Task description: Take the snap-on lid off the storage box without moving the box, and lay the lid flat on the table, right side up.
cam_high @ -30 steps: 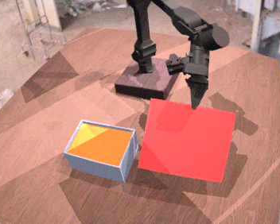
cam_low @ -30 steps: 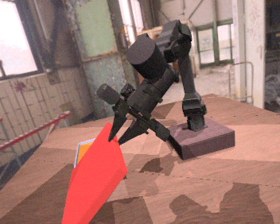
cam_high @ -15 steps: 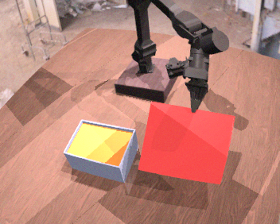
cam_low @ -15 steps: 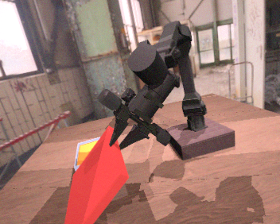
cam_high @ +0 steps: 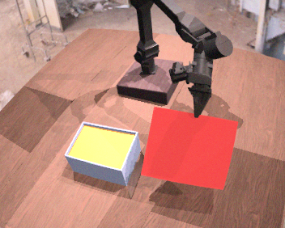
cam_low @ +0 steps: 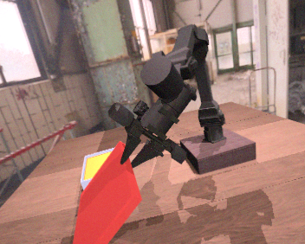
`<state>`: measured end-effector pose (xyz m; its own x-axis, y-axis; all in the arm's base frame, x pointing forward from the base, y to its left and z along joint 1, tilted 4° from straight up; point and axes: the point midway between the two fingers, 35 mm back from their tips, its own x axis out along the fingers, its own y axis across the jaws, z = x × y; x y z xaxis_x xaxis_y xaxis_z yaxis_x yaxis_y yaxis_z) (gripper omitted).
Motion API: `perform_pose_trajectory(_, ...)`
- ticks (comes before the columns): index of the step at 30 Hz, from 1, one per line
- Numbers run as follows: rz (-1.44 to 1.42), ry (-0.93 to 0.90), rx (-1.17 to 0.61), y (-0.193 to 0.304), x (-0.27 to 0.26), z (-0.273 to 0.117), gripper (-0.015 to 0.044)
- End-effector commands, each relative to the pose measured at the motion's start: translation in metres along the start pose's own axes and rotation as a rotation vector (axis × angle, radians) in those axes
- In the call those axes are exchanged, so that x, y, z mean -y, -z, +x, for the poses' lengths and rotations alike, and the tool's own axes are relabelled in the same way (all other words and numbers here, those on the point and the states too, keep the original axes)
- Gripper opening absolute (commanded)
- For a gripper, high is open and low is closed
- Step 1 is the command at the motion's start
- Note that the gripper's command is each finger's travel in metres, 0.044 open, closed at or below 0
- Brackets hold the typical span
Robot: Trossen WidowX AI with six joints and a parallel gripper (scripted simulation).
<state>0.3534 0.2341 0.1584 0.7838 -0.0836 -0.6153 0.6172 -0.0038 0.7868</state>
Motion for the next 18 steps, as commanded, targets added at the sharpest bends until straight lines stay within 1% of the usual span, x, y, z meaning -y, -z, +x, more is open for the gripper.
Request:
perform_pose_trajectory(1, 0.0, -0.006, 0.0, 0.0, 0.0, 0.001, 0.0)
perform_pose_trajectory(18, 0.0, -0.006, 0.0, 0.0, 0.011, 0.01, 0.0)
